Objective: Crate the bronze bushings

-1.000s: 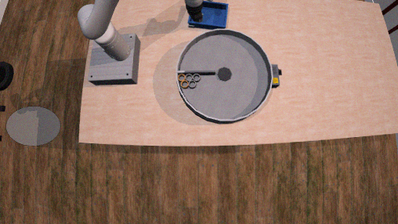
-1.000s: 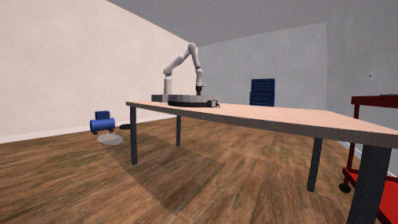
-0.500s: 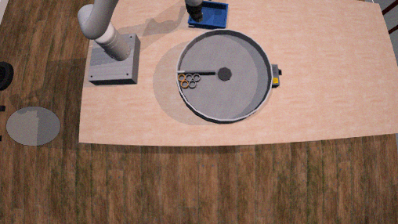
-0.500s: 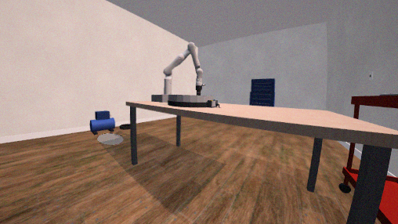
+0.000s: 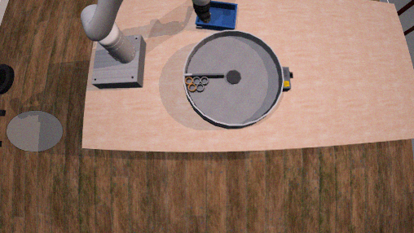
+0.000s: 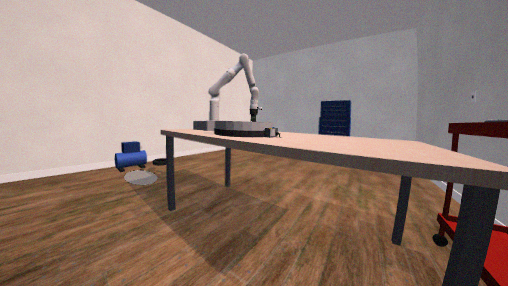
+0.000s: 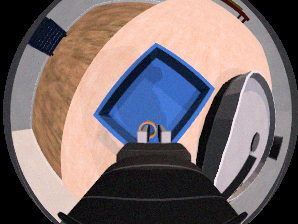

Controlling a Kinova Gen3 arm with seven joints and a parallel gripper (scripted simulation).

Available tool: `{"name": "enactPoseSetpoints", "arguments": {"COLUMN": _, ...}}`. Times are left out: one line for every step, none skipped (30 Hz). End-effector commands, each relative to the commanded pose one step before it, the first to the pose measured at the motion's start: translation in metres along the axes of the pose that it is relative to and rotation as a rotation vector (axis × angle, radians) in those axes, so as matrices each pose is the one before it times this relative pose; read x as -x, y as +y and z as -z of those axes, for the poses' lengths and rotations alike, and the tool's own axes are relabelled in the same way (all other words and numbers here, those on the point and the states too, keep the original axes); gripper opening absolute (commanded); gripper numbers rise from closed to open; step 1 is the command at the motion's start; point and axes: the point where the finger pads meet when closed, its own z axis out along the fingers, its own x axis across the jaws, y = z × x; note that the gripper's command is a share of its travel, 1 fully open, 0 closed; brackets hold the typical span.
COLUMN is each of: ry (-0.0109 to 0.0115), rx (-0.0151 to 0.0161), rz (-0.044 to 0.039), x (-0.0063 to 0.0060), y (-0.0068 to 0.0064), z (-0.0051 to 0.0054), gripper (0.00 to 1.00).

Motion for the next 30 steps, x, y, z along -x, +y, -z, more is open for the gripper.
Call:
{"name": "enactPoseSetpoints", "arguments": {"ry": 0.0001, "rx": -0.00562, "rz": -0.00062, "x": -0.00028, "y": -0.00193, "z": 0.00243, "gripper": 0.42}}
{"name": "enactPoseSetpoints", "arguments": {"ry": 0.0, "rx": 0.0, "rz": 0.0, "x": 0.0, "y": 0.0, "z": 0.0, "gripper": 0.42}}
{"name": "enactPoseSetpoints", "arguments": {"ry": 0.0, "rx": 0.0, "rz": 0.0, "x": 0.0, "y": 0.0, "z": 0.0, "gripper": 0.42}}
{"name": "enactPoseSetpoints", "arguments": {"ry": 0.0, "rx": 0.0, "rz": 0.0, "x": 0.0, "y": 0.0, "z": 0.0, "gripper": 0.42}}
{"name": "enactPoseSetpoints", "arguments": {"ry": 0.0, "rx": 0.0, "rz": 0.0, "x": 0.0, "y": 0.0, "z": 0.0, "gripper": 0.42}}
{"name": "enactPoseSetpoints", "arguments": {"ry": 0.0, "rx": 0.0, "rz": 0.0, "x": 0.0, "y": 0.0, "z": 0.0, "gripper": 0.42}}
{"name": "enactPoseSetpoints", "arguments": {"ry": 0.0, "rx": 0.0, "rz": 0.0, "x": 0.0, "y": 0.0, "z": 0.0, "gripper": 0.42}}
{"name": "enactPoseSetpoints", "arguments": {"ry": 0.0, "rx": 0.0, "rz": 0.0, "x": 0.0, "y": 0.0, "z": 0.0, "gripper": 0.42}}
{"name": "enactPoseSetpoints", "arguments": {"ry": 0.0, "rx": 0.0, "rz": 0.0, "x": 0.0, "y": 0.0, "z": 0.0, "gripper": 0.42}}
{"name": "enactPoseSetpoints", "arguments": {"ry": 0.0, "rx": 0.0, "rz": 0.0, "x": 0.0, "y": 0.0, "z": 0.0, "gripper": 0.42}}
{"name": "enactPoseSetpoints", "arguments": {"ry": 0.0, "rx": 0.00017, "rz": 0.00003, "x": 0.00009, "y": 0.00004, "z": 0.00107, "gripper": 0.42}}
{"name": "enactPoseSetpoints", "arguments": {"ry": 0.0, "rx": 0.00001, "rz": 0.0, "x": 0.00008, "y": -0.00001, "z": 0.00115, "gripper": 0.42}}
{"name": "enactPoseSetpoints", "arguments": {"ry": 0.0, "rx": 0.00001, "rz": 0.0, "x": 0.00008, "y": -0.00001, "z": 0.00115, "gripper": 0.42}}
{"name": "enactPoseSetpoints", "arguments": {"ry": 0.0, "rx": 0.00001, "rz": 0.0, "x": 0.00008, "y": -0.00001, "z": 0.00115, "gripper": 0.42}}
{"name": "enactPoseSetpoints", "arguments": {"ry": 0.0, "rx": 0.00001, "rz": 0.0, "x": 0.00008, "y": -0.00001, "z": 0.00115, "gripper": 0.42}}
{"name": "enactPoseSetpoints", "arguments": {"ry": 0.0, "rx": 0.0, "rz": 0.0, "x": 0.0, "y": 0.0, "z": 0.0, "gripper": 0.42}}
{"name": "enactPoseSetpoints", "arguments": {"ry": 0.0, "rx": 0.0, "rz": 0.0, "x": 0.0, "y": 0.0, "z": 0.0, "gripper": 0.42}}
{"name": "enactPoseSetpoints", "arguments": {"ry": 0.0, "rx": 0.0, "rz": 0.0, "x": 0.0, "y": 0.0, "z": 0.0, "gripper": 0.42}}
{"name": "enactPoseSetpoints", "arguments": {"ry": 0.0, "rx": 0.0, "rz": 0.0, "x": 0.0, "y": 0.0, "z": 0.0, "gripper": 0.42}}
{"name": "enactPoseSetpoints", "arguments": {"ry": 0.0, "rx": 0.0, "rz": 0.0, "x": 0.0, "y": 0.0, "z": 0.0, "gripper": 0.42}}
{"name": "enactPoseSetpoints", "arguments": {"ry": 0.0, "rx": 0.0, "rz": 0.0, "x": 0.0, "y": 0.0, "z": 0.0, "gripper": 0.42}}
{"name": "enactPoseSetpoints", "arguments": {"ry": 0.0, "rx": 0.0, "rz": 0.0, "x": 0.0, "y": 0.0, "z": 0.0, "gripper": 0.42}}
{"name": "enactPoseSetpoints", "arguments": {"ry": 0.0, "rx": 0.0, "rz": 0.0, "x": 0.0, "y": 0.0, "z": 0.0, "gripper": 0.42}}
{"name": "enactPoseSetpoints", "arguments": {"ry": 0.0, "rx": 0.0, "rz": 0.0, "x": 0.0, "y": 0.0, "z": 0.0, "gripper": 0.42}}
{"name": "enactPoseSetpoints", "arguments": {"ry": 0.0, "rx": 0.0, "rz": 0.0, "x": 0.0, "y": 0.0, "z": 0.0, "gripper": 0.42}}
{"name": "enactPoseSetpoints", "arguments": {"ry": 0.0, "rx": 0.0, "rz": 0.0, "x": 0.0, "y": 0.0, "z": 0.0, "gripper": 0.42}}
{"name": "enactPoseSetpoints", "arguments": {"ry": 0.0, "rx": 0.0, "rz": 0.0, "x": 0.0, "y": 0.0, "z": 0.0, "gripper": 0.42}}
{"name": "enactPoseSetpoints", "arguments": {"ry": 0.0, "rx": 0.00006, "rz": 0.00001, "x": 0.00001, "y": 0.00006, "z": 0.01117, "gripper": 0.42}}
{"name": "enactPoseSetpoints", "arguments": {"ry": 0.0, "rx": -0.0001, "rz": -0.00002, "x": 0.0, "y": 0.00001, "z": 0.01125, "gripper": 0.42}}
{"name": "enactPoseSetpoints", "arguments": {"ry": 0.0, "rx": -0.0001, "rz": -0.00002, "x": 0.0, "y": 0.00001, "z": 0.01125, "gripper": 0.42}}
